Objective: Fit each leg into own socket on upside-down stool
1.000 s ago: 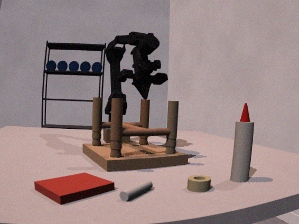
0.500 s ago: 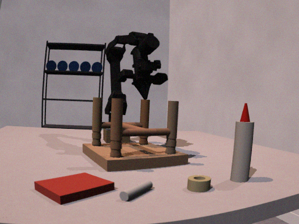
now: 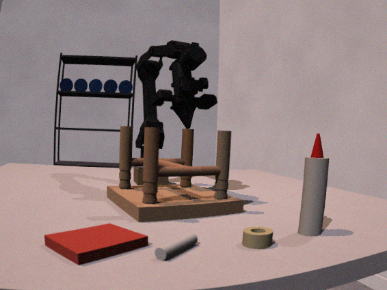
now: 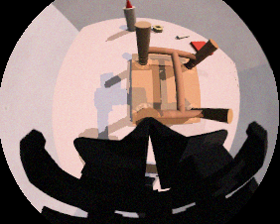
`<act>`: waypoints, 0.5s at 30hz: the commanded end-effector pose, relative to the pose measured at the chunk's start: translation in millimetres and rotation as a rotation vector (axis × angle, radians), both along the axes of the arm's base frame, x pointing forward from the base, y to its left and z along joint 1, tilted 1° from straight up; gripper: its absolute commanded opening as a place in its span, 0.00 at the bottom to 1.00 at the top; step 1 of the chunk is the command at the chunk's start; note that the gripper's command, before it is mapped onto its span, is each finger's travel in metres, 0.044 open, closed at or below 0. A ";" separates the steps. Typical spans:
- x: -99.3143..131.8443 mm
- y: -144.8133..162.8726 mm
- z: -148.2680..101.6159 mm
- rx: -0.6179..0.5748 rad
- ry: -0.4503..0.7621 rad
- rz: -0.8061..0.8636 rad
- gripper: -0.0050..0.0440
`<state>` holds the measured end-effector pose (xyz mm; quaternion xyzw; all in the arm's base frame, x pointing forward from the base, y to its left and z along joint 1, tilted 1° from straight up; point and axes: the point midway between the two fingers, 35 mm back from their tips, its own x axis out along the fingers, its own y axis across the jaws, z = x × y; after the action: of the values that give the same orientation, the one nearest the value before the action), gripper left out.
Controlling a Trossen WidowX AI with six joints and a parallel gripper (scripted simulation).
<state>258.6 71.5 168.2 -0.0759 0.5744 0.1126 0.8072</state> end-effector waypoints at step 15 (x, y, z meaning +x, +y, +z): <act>0.7 0.0 28.2 0.002 -0.007 0.000 0.10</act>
<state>258.7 71.4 190.0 -0.0756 0.5730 0.1127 0.8082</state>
